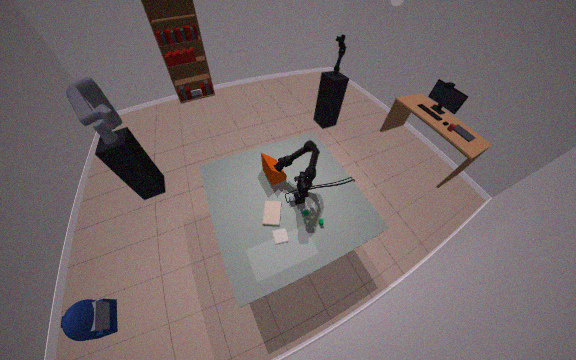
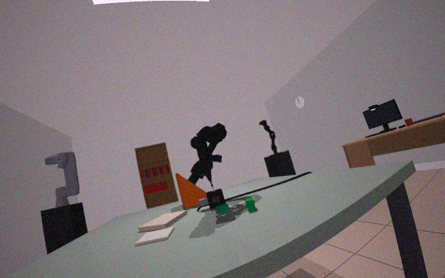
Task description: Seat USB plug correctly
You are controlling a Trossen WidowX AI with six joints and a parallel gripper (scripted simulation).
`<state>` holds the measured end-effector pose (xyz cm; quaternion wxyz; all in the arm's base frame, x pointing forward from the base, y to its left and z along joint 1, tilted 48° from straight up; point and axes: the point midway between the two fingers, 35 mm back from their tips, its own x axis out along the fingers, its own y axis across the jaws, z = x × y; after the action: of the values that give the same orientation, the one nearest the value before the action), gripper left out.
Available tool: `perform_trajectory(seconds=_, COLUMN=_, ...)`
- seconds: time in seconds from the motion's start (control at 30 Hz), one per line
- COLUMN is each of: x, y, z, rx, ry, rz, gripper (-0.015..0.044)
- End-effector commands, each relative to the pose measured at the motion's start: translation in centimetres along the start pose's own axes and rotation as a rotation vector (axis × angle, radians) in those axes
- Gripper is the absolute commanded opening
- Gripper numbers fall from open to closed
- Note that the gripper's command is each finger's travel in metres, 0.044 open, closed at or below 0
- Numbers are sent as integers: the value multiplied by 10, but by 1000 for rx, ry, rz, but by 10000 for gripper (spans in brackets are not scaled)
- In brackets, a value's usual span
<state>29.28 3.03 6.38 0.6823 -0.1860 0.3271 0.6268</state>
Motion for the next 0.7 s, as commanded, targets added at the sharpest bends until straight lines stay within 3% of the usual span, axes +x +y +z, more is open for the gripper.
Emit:
perform_trajectory(seconds=0.0, x=2, y=1, z=0, rx=-4, ry=-4, rz=3, gripper=0)
perform_trajectory(seconds=0.67, x=4, y=1, z=-1, rx=-10, ry=-4, rz=3, gripper=0)
